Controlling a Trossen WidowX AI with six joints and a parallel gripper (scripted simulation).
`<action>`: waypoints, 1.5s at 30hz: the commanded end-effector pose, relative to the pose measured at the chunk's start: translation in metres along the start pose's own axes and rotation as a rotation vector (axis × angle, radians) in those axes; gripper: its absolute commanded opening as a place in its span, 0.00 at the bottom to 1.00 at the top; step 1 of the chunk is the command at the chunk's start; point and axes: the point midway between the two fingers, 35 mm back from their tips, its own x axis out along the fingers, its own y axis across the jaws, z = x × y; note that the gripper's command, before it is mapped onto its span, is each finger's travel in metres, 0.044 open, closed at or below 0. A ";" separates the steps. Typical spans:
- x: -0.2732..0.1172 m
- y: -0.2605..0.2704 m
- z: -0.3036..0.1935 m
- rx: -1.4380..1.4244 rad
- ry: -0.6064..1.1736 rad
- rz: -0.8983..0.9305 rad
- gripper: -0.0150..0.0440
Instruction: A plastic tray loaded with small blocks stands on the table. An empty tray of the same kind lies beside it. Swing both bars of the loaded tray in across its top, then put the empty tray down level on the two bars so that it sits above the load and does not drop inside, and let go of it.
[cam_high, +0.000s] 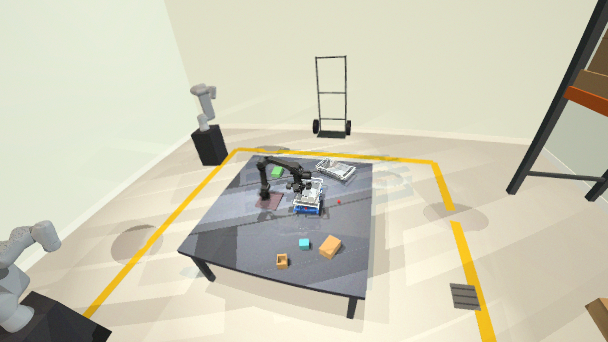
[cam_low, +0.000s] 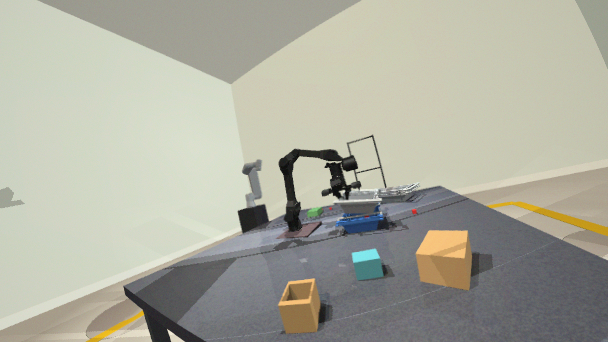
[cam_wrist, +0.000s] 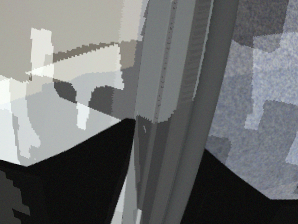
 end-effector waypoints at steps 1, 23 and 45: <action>0.006 -0.006 0.006 0.020 -0.006 -0.028 0.25; 0.006 -0.006 0.006 0.020 -0.006 -0.028 0.25; 0.014 -0.008 0.008 0.020 -0.006 -0.027 0.25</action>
